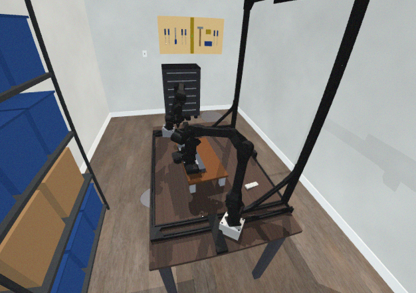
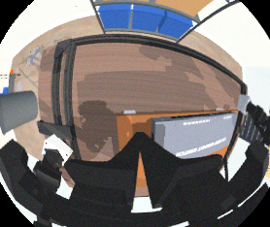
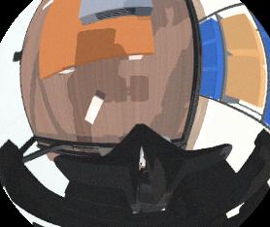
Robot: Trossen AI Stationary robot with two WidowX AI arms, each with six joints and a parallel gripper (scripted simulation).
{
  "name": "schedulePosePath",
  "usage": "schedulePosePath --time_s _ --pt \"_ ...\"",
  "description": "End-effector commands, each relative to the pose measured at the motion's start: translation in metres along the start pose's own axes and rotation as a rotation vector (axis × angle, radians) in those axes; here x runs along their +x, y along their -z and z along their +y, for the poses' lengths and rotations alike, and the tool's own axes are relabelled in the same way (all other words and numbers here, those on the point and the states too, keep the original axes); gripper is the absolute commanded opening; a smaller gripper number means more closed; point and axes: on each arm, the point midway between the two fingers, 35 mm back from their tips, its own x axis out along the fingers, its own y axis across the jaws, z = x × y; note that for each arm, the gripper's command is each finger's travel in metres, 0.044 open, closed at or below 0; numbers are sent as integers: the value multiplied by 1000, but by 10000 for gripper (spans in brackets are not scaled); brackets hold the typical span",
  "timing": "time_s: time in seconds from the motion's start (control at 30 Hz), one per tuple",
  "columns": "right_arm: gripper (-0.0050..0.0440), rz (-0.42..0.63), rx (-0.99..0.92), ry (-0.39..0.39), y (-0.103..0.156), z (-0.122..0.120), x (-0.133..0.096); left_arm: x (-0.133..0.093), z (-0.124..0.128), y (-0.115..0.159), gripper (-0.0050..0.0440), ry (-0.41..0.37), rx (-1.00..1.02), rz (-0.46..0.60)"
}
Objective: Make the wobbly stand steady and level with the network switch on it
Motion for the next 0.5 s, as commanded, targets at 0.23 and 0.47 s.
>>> schedulePosePath --time_s 0.23,0.47 --pt "0 0 0 0 0 0 0 -83 -83 -54 0 331 292 -438" --pt "0 0 0 0 0 0 0 -99 -91 -55 0 369 318 -490"
